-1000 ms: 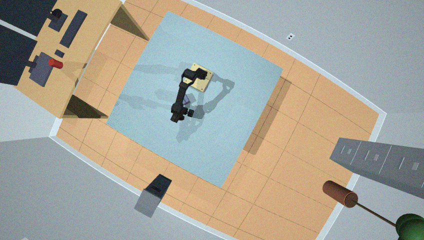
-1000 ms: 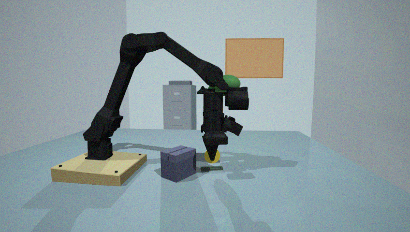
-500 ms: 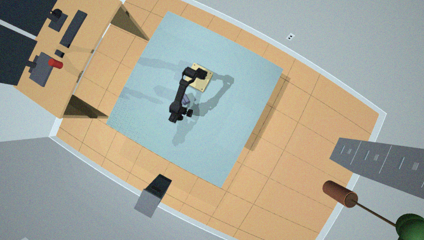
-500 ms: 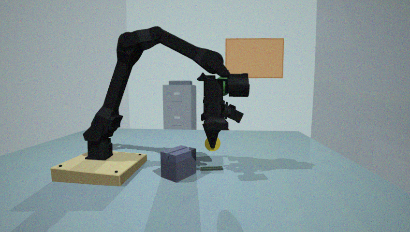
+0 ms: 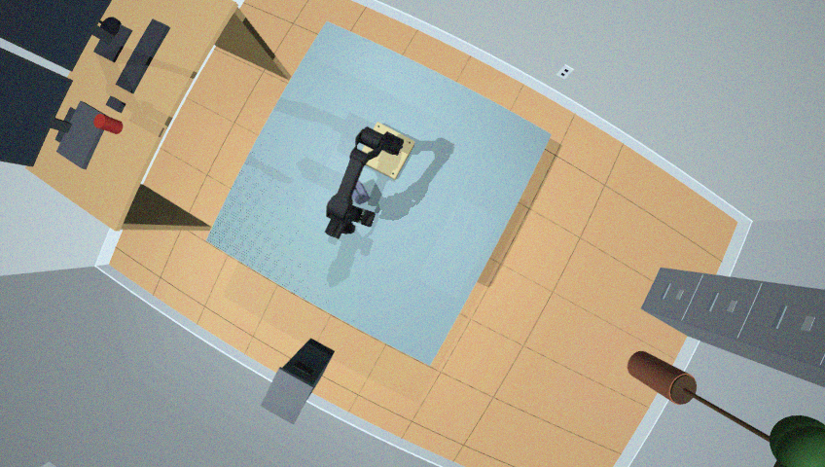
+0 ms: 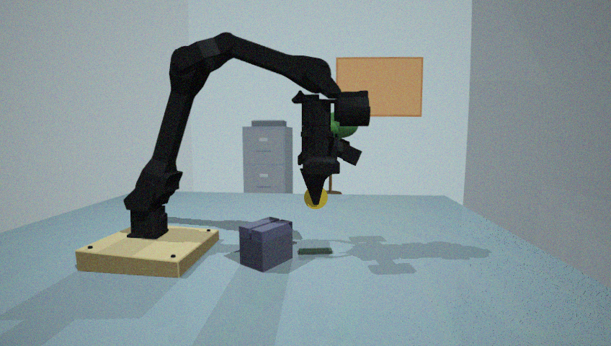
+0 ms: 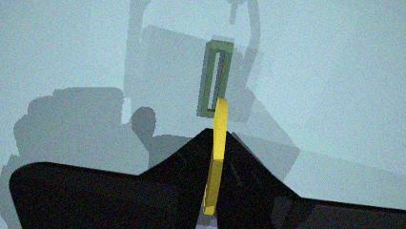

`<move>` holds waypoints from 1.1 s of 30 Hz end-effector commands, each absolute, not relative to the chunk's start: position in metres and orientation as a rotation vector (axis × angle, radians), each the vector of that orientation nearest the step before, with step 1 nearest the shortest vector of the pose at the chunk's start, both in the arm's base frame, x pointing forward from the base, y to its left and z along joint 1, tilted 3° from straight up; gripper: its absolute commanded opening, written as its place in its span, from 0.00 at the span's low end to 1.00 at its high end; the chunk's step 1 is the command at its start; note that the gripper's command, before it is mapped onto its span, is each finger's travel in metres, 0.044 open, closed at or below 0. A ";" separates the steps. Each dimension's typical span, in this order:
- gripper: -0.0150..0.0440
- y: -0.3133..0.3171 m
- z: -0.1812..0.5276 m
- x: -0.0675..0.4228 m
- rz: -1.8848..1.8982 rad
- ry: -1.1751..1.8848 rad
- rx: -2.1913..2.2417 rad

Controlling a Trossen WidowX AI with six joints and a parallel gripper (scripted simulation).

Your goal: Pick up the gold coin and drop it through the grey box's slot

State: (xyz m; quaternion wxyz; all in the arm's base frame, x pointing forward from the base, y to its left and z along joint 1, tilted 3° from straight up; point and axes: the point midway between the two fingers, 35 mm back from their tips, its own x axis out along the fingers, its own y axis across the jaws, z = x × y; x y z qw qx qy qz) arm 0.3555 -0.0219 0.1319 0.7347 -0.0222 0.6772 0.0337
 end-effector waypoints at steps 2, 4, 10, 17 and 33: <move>0.25 -0.021 0.134 0.355 0.152 1.483 -0.130; 0.25 -0.021 0.134 0.354 0.203 1.478 -0.186; 0.25 -0.021 0.134 0.353 0.356 1.457 -0.352; 0.25 -0.020 0.134 0.352 0.533 1.417 -0.545; 0.25 -0.026 0.134 0.342 0.696 1.367 -0.723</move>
